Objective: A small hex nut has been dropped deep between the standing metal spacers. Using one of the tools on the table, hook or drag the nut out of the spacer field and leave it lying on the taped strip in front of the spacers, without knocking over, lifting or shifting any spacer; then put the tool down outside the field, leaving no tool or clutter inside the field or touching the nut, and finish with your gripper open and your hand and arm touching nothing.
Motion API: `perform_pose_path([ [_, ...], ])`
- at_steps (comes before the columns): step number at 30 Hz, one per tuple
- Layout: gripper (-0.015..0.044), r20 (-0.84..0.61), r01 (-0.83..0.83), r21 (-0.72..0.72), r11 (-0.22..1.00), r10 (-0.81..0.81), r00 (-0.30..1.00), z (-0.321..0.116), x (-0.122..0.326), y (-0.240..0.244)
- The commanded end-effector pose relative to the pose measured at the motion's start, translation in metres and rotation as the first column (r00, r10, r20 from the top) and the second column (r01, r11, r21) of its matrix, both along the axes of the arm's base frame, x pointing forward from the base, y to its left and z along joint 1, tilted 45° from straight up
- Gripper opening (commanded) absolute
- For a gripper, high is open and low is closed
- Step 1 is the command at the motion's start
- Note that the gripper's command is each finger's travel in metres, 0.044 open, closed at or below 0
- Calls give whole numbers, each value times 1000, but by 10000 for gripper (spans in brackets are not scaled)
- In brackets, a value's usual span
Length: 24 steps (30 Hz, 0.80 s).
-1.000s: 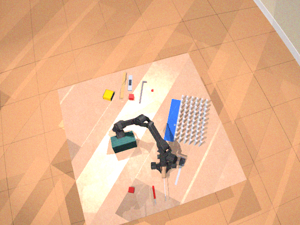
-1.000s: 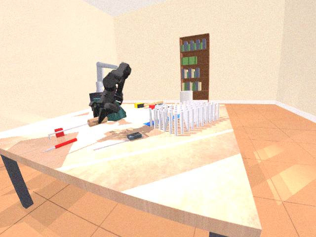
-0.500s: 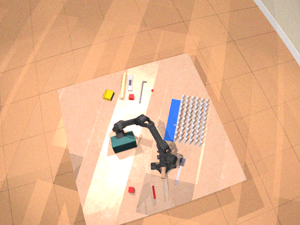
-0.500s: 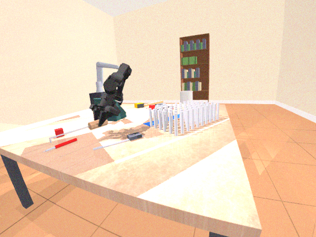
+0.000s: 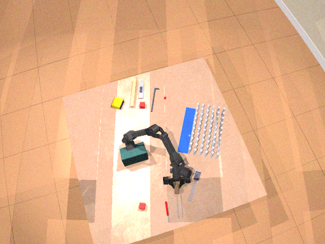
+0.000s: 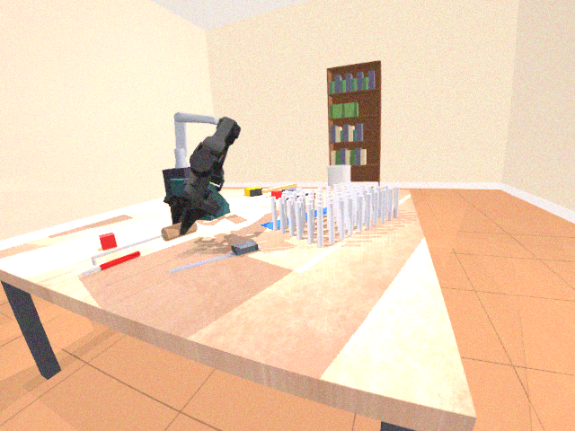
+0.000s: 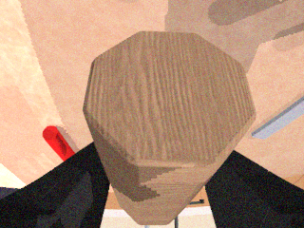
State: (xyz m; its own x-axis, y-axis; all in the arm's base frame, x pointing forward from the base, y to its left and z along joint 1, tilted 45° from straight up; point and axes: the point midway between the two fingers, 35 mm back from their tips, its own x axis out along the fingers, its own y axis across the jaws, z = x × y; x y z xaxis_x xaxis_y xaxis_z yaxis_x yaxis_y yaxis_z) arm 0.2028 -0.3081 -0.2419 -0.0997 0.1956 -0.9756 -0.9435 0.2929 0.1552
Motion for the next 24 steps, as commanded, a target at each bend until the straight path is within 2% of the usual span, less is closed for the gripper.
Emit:
perform_pose_path([
  [1,0,4,5,-4,1000,-5,1000,-3,1,2],
  [24,0,4,5,-3,1000,-5,1000,-17,0,20],
])
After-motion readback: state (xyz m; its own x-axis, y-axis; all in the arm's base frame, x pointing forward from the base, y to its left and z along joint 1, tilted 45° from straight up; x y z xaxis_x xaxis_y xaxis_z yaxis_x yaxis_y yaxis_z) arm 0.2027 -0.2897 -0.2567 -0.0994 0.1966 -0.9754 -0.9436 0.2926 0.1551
